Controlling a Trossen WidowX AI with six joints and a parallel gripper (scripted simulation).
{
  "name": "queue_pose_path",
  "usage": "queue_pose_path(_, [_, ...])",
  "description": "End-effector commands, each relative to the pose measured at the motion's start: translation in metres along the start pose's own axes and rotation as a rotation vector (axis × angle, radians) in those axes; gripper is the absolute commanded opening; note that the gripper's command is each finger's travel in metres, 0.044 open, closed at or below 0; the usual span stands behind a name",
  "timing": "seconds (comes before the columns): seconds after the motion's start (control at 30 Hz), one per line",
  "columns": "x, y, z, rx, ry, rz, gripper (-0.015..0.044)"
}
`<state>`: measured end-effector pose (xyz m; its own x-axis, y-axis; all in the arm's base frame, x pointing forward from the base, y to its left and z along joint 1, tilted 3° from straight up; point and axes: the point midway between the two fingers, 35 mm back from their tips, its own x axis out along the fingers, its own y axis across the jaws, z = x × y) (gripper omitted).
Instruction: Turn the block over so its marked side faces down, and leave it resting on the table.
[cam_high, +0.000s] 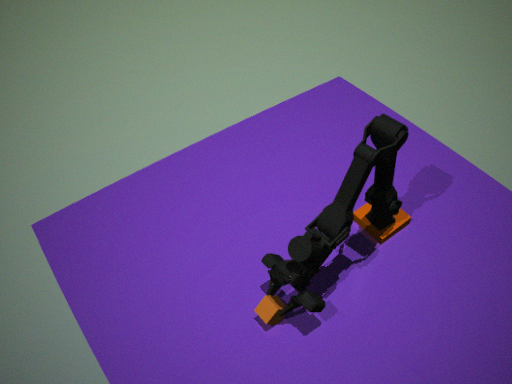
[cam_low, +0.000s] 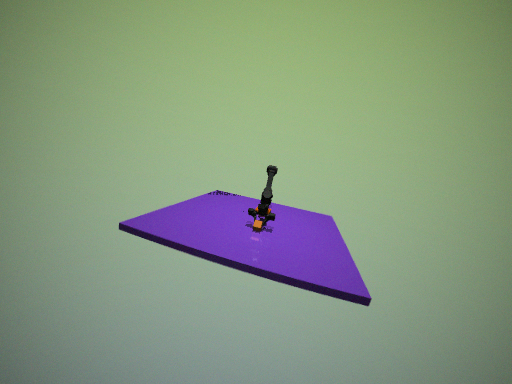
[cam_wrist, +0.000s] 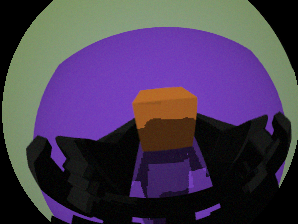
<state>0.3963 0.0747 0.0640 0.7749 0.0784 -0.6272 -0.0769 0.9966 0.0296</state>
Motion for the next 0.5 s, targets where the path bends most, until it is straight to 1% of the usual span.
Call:
queue_pose_path(0.0, [0.0023, -0.0008, -0.0064, -0.003, -0.055, -0.005, 0.0])
queue_pose_path(0.33, [-0.0059, -0.0023, -0.014, 0.002, -0.212, -0.005, 0.0])
queue_pose_path(0.47, [-0.0069, -0.0024, -0.0145, 0.003, -0.223, -0.006, 0.0])
